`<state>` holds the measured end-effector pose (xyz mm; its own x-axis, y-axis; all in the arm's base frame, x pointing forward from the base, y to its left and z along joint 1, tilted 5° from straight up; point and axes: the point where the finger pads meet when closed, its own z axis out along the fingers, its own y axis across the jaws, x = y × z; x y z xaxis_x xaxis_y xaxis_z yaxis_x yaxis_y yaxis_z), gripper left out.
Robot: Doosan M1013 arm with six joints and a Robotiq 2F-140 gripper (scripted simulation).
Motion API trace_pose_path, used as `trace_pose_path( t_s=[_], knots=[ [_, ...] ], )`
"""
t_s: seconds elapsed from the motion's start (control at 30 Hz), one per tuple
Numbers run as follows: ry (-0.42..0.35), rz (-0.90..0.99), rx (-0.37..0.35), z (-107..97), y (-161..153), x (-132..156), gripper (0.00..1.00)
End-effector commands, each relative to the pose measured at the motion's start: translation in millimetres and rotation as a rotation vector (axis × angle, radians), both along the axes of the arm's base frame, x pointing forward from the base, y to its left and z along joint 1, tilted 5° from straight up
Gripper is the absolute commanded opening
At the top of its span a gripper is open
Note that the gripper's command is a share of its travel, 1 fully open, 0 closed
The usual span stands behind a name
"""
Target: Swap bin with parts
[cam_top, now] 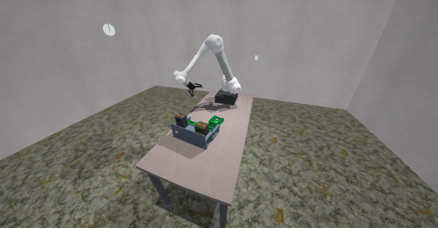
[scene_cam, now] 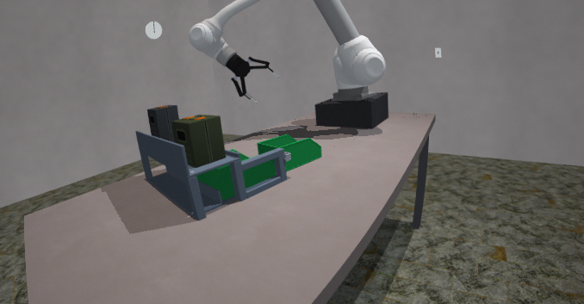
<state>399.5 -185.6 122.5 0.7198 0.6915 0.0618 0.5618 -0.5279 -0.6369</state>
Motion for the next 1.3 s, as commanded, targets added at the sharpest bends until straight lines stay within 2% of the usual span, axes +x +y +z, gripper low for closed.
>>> trace_pose_path(
  t_s=[0.0, 0.3, 0.37, 0.8, 0.87, 0.93, 1.27],
  knots=[
    [-0.135, 0.153, -0.005, -15.7, 6.9, 23.3, 1.0],
    [-0.402, 0.516, -0.016, -39.0, 26.7, 83.6, 1.0],
    [-0.402, 0.516, -0.016, -39.0, 26.7, 83.6, 1.0],
    [-0.728, 1.083, -0.045, -52.4, 69.9, 176.0, 1.0],
    [-0.77, 1.17, -0.052, -52.2, 78.0, 189.6, 1.0],
    [-0.77, 1.17, -0.052, -52.2, 78.0, 189.6, 1.0],
    [-0.939, 1.581, -0.092, -44.6, 122.4, 251.4, 1.0]
  ],
)
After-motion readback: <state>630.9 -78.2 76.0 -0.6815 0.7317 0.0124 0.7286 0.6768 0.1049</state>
